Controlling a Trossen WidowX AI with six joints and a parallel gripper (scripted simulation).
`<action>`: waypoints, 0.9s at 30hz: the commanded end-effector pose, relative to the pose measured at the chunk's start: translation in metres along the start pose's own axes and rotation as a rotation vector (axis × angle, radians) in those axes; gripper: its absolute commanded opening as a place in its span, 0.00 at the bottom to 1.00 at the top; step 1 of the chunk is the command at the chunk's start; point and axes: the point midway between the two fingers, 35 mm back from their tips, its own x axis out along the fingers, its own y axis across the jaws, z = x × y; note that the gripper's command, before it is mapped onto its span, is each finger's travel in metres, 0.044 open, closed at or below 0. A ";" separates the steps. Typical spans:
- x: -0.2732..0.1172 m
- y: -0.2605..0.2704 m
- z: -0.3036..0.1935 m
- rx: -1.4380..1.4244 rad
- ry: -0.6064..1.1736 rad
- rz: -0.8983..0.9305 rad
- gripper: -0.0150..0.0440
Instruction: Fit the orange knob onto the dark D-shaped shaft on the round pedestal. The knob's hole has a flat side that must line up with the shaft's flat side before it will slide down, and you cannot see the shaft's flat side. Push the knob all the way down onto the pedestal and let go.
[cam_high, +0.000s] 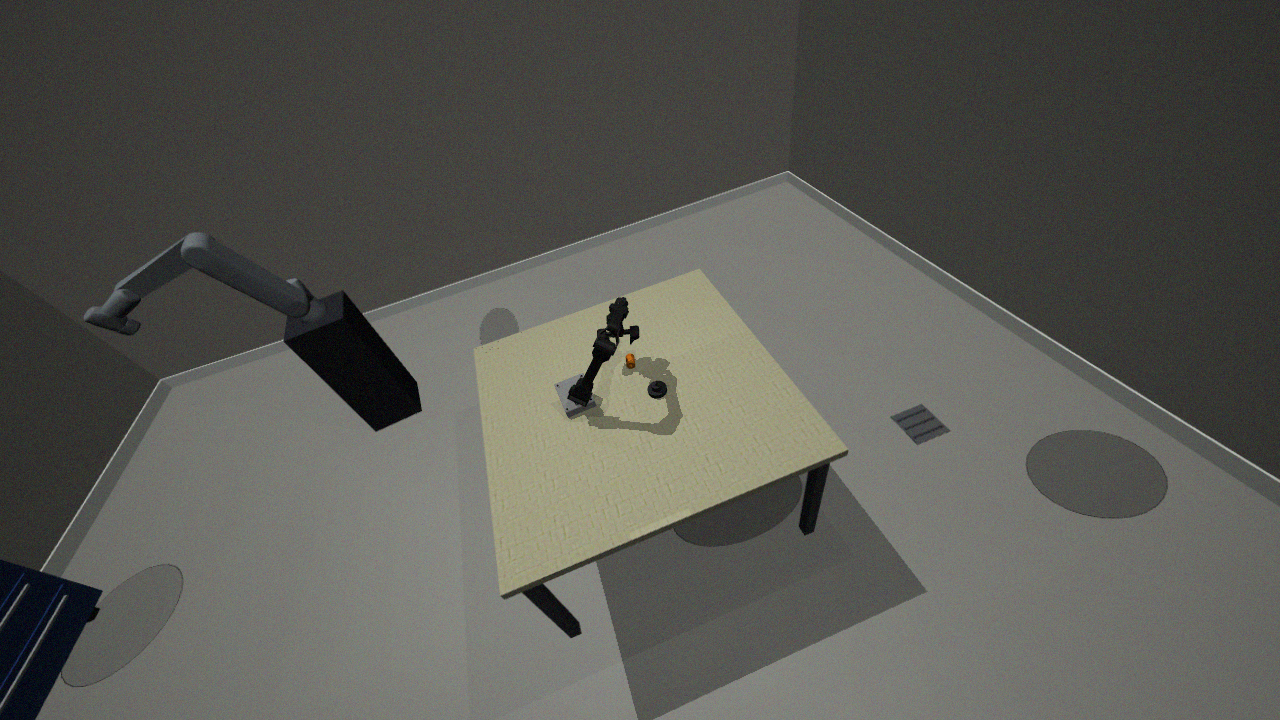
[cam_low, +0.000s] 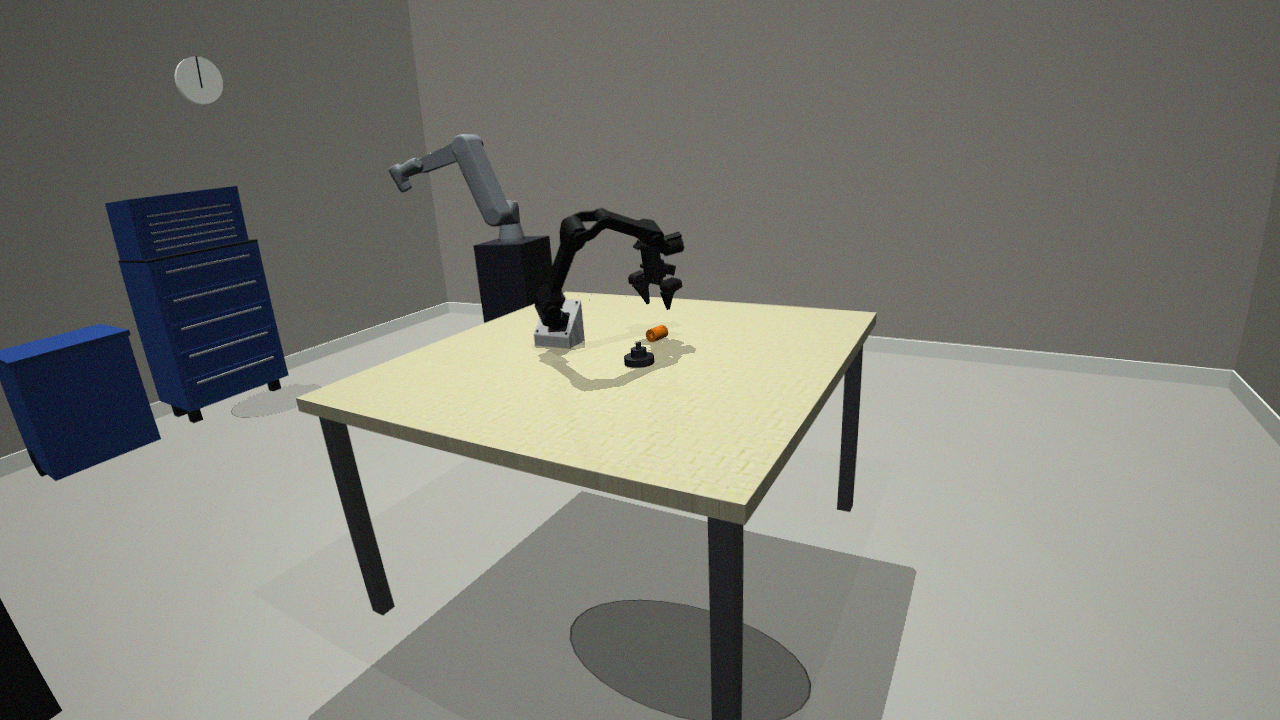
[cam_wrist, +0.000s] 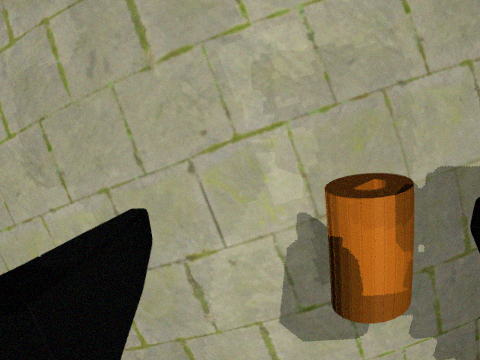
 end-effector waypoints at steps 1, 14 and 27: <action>0.007 -0.029 -0.024 -0.096 0.164 -0.050 1.00; 0.032 -0.030 -0.027 -0.096 0.165 -0.051 1.00; 0.051 -0.032 -0.029 -0.096 0.165 -0.051 1.00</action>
